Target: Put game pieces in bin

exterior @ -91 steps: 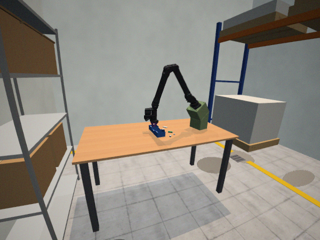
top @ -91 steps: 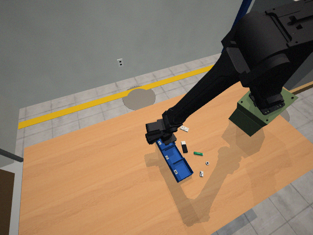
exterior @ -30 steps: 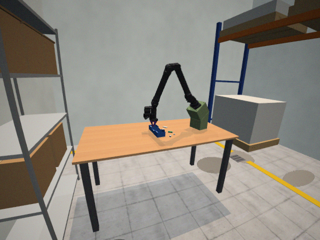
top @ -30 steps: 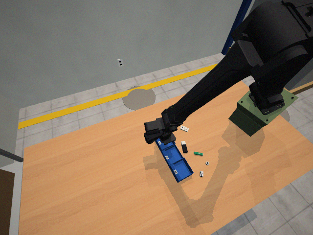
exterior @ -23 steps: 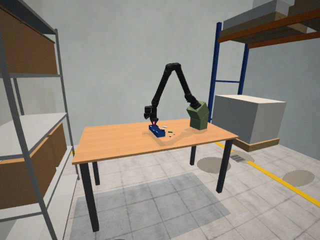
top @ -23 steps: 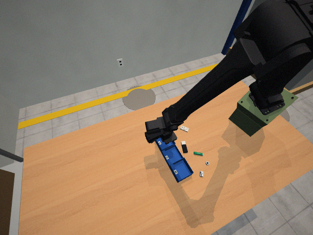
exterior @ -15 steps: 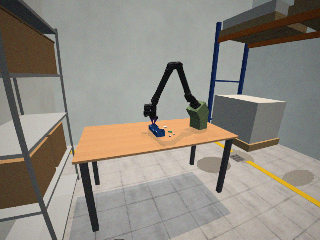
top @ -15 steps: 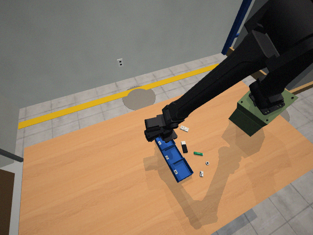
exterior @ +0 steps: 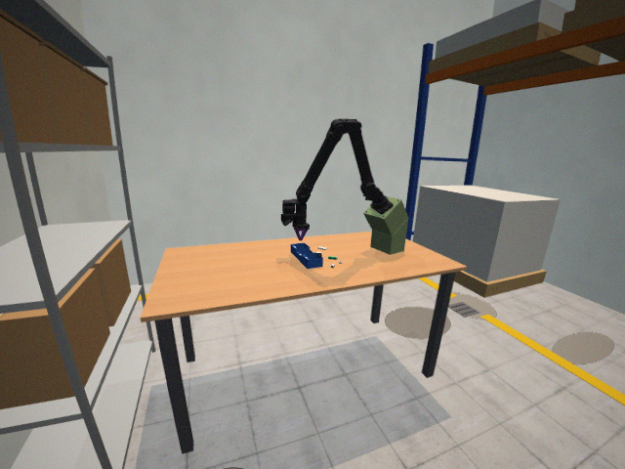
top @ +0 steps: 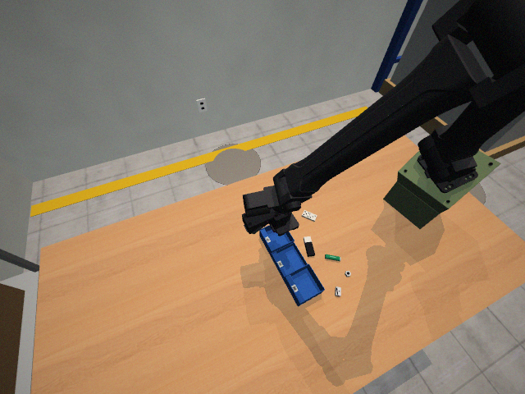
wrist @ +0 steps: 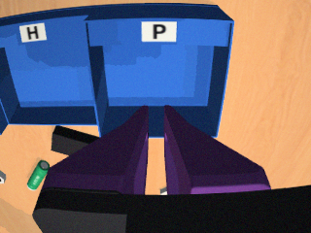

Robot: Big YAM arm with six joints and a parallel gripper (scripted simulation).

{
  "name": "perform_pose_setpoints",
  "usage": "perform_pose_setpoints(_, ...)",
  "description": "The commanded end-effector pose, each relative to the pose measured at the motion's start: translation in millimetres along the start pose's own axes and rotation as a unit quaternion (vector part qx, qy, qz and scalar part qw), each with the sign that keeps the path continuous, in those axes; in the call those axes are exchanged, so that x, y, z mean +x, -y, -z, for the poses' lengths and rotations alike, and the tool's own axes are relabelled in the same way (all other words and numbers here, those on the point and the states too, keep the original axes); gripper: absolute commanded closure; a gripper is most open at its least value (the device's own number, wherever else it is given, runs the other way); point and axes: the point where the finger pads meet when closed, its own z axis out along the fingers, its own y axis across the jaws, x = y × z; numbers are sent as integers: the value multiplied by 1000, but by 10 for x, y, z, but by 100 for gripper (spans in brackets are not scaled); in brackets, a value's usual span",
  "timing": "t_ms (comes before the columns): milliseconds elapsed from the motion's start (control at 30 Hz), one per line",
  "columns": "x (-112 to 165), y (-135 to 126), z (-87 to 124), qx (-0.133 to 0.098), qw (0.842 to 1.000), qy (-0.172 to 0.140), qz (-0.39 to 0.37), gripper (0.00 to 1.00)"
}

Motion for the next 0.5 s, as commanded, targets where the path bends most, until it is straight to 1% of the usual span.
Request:
perform_pose_setpoints(0, 36, 65, -31, 2, 1000, -1, 1, 92)
perform_pose_setpoints(467, 44, 85, -35, 3, 1000, 0, 0, 92)
